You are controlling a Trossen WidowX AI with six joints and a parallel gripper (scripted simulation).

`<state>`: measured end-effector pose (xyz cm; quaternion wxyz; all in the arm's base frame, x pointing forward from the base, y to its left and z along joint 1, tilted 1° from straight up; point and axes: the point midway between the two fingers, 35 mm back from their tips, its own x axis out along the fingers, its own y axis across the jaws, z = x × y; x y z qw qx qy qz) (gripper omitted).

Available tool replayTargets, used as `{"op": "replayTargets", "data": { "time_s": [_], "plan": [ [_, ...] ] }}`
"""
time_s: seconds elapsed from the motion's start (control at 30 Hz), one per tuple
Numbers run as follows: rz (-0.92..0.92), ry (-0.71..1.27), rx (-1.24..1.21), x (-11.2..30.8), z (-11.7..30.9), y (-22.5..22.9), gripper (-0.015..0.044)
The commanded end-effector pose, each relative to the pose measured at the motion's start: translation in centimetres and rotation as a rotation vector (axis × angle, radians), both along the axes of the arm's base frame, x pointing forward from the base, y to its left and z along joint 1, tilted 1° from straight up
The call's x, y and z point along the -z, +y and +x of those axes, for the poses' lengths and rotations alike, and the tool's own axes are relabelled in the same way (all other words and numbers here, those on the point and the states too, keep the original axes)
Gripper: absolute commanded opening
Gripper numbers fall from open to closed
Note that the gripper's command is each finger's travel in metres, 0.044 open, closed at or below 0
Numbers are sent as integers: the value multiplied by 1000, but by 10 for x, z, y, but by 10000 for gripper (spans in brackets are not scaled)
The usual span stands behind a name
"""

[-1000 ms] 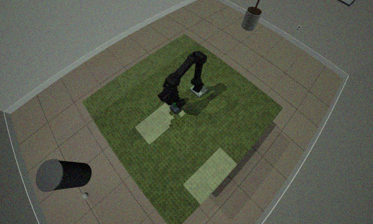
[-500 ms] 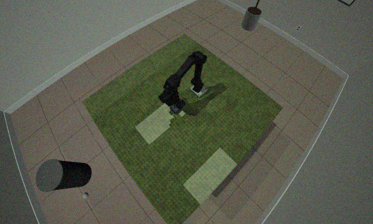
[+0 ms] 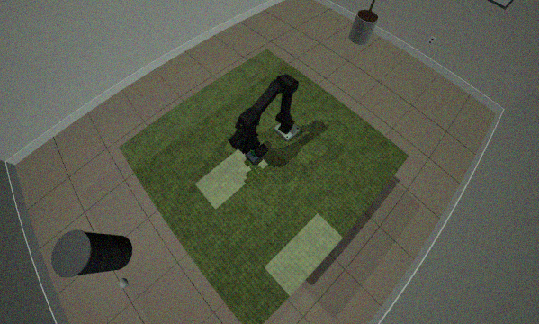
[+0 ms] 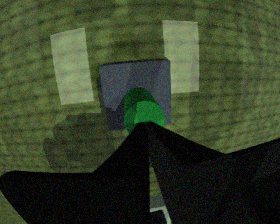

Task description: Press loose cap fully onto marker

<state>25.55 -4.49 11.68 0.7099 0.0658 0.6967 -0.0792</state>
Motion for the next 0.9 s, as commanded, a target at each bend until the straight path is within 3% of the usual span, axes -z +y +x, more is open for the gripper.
{"op": "replayTargets", "data": {
  "time_s": [0.0,0.13,0.27,0.8,0.87],
  "plan": [
    [-3,-18,1,-32,6,0,0],
    [-3,-17,1,-75,2,1,0],
    [-3,-17,1,-82,1,1,0],
    [-3,-17,1,-82,1,1,420],
    [-3,-17,1,-82,1,1,440]
  ]
}}
